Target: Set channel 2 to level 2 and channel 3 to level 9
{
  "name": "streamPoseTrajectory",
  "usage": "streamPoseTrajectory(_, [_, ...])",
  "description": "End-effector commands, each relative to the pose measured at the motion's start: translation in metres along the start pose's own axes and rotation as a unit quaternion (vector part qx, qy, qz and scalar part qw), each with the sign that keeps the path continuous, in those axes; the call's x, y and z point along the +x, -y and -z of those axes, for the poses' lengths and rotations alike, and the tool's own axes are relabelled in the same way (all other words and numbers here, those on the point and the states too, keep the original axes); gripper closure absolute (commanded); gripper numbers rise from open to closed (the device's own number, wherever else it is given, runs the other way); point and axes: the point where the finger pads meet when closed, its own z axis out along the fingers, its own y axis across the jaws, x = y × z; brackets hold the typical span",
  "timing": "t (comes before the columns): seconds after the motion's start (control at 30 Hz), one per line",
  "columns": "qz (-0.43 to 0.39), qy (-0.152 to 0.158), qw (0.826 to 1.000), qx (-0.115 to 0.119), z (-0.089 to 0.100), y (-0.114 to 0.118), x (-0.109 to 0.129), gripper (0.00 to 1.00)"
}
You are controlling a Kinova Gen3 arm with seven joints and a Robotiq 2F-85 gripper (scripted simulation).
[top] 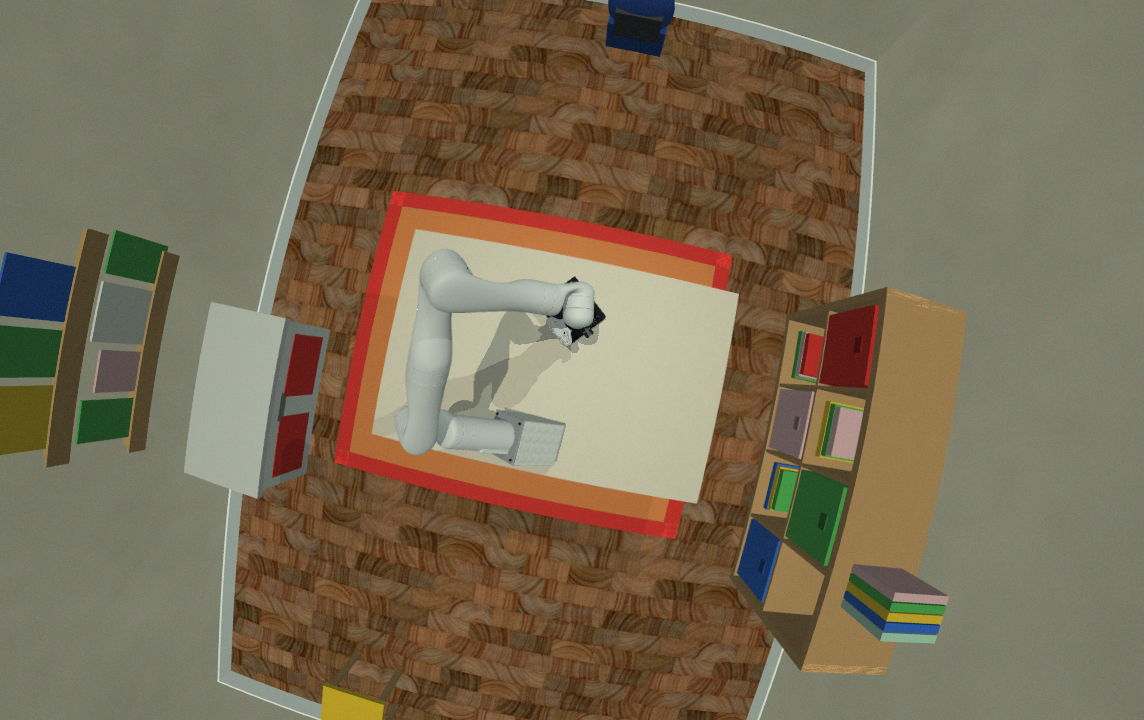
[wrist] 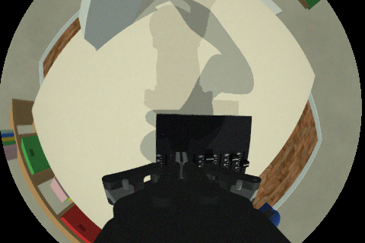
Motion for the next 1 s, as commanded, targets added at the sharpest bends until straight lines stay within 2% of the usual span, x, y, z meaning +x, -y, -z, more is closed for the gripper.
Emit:
streamPoseTrajectory(0.0, [0.0, 0.001, 1.0, 0.0, 0.0009, 0.0, -0.0006, 1.0])
streamPoseTrajectory(0.97, [0.0, 0.001, 1.0, 0.0, -0.008, 0.0, -0.0006, 1.0])
